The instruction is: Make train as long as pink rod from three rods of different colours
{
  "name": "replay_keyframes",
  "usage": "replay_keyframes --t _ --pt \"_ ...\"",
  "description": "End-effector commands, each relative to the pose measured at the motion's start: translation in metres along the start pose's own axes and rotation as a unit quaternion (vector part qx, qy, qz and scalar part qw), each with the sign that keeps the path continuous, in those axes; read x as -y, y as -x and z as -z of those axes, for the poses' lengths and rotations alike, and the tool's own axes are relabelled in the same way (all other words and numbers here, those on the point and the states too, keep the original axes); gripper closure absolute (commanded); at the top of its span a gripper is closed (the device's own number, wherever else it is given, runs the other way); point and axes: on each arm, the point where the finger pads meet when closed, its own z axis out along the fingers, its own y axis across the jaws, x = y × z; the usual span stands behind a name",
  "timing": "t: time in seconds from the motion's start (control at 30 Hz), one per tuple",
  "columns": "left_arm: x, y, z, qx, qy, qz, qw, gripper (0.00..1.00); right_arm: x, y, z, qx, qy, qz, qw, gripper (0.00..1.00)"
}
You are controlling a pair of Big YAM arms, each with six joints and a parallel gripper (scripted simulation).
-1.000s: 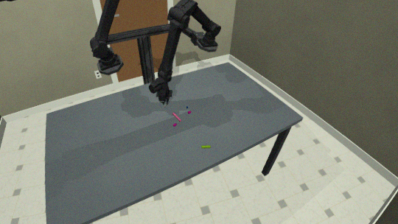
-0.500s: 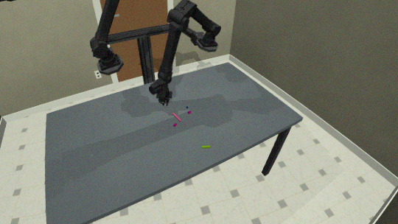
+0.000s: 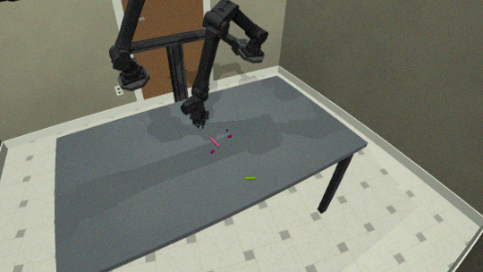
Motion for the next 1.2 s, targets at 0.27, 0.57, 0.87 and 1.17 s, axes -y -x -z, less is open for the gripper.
replay_keyframes --t 0.27,0.57,0.87,1.17 --pt "-0.0004 0.0066 -0.0079 0.006 -0.002 0.006 1.000 0.77 0.0109 0.0238 0.0075 0.031 -0.012 -0.005 0.999 0.00" --pt "-0.0004 0.0066 -0.0079 0.006 -0.002 0.006 1.000 0.77 0.0109 0.0238 0.0075 0.031 -0.012 -0.005 0.999 0.00" --pt "-0.0003 0.0053 -0.0058 0.006 -0.002 0.004 1.000 0.96 0.0109 0.0238 0.0075 0.031 -0.012 -0.005 0.999 0.00" --pt "-0.0004 0.0053 -0.0058 0.006 -0.002 0.004 1.000 0.96 0.0109 0.0238 0.0075 0.031 -0.012 -0.005 0.999 0.00"
